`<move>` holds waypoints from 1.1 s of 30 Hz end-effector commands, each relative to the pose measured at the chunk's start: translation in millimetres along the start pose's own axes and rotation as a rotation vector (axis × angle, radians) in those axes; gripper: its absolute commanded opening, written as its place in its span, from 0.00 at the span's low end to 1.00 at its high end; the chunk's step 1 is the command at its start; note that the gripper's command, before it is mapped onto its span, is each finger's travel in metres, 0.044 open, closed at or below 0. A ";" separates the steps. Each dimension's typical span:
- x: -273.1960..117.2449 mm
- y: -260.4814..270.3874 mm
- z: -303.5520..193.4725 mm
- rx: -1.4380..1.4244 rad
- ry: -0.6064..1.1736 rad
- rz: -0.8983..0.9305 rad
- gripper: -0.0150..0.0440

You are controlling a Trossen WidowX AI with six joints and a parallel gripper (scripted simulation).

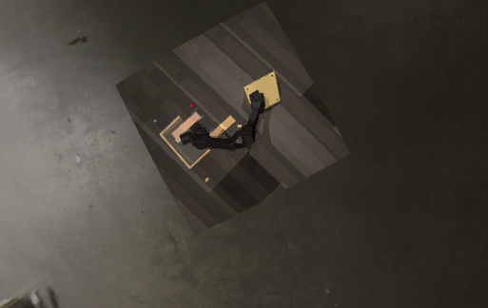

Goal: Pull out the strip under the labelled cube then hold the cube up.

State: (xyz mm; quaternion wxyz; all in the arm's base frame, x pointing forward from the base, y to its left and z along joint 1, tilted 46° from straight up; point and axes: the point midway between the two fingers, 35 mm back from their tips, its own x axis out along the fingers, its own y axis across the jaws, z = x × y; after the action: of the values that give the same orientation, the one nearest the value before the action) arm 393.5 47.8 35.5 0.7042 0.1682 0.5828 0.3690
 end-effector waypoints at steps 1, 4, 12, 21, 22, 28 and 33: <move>-0.1 0.9 8.6 0.005 -0.001 0.005 0.96; 3.4 0.8 8.8 0.005 -0.001 0.004 0.82; 16.6 0.4 9.3 0.005 0.000 0.004 0.68; 31.3 0.3 9.5 0.005 -0.001 0.005 0.68; 32.9 0.3 9.5 0.005 -0.001 0.005 0.68; 42.7 0.5 9.4 0.005 -0.001 0.005 0.68; 50.8 0.8 9.0 0.005 -0.001 0.006 0.68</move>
State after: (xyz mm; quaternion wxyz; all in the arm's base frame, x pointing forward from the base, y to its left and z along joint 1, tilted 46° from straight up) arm 405.6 82.2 6.7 0.7055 0.1677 0.5811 0.3695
